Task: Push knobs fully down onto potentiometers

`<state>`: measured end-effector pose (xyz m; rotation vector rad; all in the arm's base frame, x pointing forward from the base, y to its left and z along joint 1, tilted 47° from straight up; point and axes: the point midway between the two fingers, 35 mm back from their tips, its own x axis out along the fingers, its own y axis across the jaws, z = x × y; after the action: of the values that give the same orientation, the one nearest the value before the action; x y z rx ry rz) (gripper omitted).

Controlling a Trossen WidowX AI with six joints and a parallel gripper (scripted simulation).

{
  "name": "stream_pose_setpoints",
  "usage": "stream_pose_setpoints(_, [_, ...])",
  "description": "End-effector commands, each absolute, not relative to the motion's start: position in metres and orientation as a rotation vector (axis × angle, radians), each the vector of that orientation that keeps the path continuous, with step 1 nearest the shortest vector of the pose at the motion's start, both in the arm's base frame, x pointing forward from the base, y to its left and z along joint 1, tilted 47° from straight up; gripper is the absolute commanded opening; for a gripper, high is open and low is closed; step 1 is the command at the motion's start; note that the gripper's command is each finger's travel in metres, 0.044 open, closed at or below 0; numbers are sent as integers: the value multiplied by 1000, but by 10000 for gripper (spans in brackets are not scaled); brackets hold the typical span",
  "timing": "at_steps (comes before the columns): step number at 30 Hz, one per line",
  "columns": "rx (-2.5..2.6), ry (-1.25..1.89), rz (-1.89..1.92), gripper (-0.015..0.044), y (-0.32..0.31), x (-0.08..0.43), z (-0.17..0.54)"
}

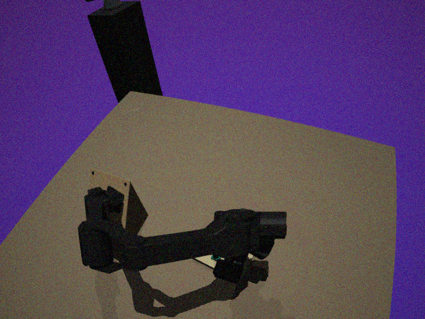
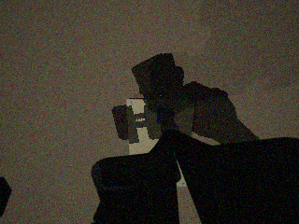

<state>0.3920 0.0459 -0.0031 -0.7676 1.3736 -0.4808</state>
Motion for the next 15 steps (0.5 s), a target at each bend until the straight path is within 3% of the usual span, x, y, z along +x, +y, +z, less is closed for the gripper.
stream_pose_setpoints(1, [-757, 1374, -494, 0, 39, 395, -7])
stream_pose_setpoints(15, [-757, 1374, -494, 0, 36, 395, -10])
